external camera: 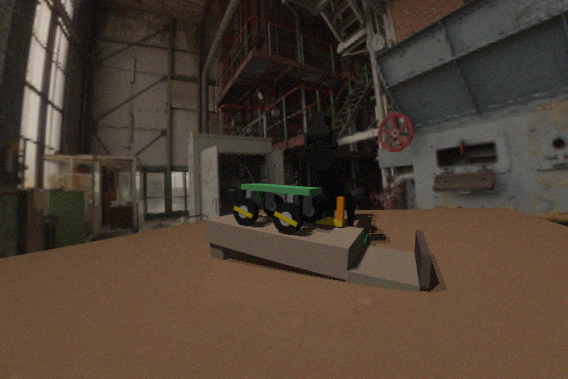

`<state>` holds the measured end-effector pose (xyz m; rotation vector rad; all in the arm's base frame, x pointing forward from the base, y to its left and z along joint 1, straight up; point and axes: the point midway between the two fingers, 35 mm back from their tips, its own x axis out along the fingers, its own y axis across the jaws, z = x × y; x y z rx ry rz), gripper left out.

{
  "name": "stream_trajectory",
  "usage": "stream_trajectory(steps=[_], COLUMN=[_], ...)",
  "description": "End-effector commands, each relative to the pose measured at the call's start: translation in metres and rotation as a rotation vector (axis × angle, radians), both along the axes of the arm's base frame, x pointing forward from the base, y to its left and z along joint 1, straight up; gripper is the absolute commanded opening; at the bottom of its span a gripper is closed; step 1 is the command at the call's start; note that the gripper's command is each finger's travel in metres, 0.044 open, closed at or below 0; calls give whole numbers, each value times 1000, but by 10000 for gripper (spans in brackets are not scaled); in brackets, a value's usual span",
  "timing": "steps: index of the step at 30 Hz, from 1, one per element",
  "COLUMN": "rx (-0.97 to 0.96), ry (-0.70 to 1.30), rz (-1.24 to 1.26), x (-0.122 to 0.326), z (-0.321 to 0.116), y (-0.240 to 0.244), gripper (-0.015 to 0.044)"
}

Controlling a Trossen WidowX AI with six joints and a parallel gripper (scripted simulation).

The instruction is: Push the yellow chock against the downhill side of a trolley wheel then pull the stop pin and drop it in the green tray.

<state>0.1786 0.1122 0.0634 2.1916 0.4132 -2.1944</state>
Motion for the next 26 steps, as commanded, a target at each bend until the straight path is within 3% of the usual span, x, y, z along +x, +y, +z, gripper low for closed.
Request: stream_trajectory(steps=[1,9,13,26], rx=[0,5,5,5], ry=[0,0,0,0], rz=[0,2,2,2], x=[0,-2,-1,-1], z=[0,25,35,76], y=[0,-1,-1,-1], gripper=[340,340,440,440])
